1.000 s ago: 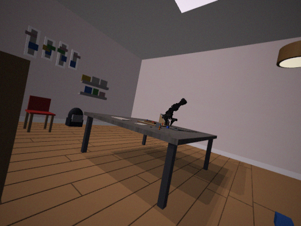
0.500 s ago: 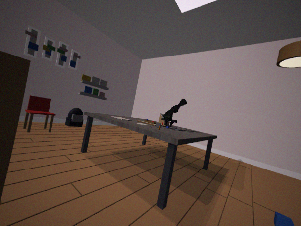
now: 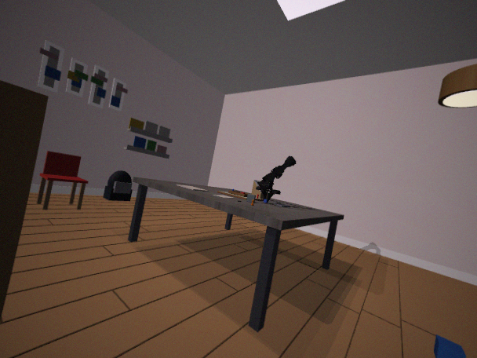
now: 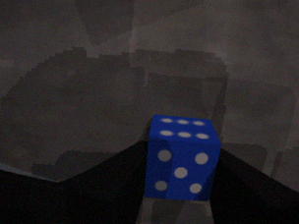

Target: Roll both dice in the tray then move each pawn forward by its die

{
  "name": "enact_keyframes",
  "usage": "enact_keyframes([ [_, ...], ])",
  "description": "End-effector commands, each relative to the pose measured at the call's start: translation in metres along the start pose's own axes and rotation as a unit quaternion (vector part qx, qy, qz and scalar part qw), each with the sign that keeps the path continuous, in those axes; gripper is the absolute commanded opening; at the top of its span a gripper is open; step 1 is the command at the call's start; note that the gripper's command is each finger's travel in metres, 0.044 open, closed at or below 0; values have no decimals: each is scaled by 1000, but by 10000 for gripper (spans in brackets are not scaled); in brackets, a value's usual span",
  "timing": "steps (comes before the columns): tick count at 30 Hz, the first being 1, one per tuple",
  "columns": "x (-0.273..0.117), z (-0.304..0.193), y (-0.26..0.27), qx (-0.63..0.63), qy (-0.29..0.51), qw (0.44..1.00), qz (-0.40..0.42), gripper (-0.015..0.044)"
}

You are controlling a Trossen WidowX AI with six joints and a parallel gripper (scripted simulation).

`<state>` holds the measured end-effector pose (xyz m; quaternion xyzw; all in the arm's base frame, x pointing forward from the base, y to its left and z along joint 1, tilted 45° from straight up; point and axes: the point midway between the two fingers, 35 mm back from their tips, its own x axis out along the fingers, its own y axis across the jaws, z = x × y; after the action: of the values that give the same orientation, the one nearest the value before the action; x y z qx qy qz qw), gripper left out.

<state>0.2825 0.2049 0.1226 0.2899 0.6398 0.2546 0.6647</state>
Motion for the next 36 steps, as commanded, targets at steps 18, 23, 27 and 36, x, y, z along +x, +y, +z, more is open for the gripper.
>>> enact_keyframes([
  [18,-118,-8,0,-2,-5,1000,-1,0],
  [23,-117,-3,-10,23,-7,1000,-4,0],
  [27,-113,6,-35,90,-10,996,-11,0],
  [36,-106,19,-95,241,-15,970,-21,0],
])
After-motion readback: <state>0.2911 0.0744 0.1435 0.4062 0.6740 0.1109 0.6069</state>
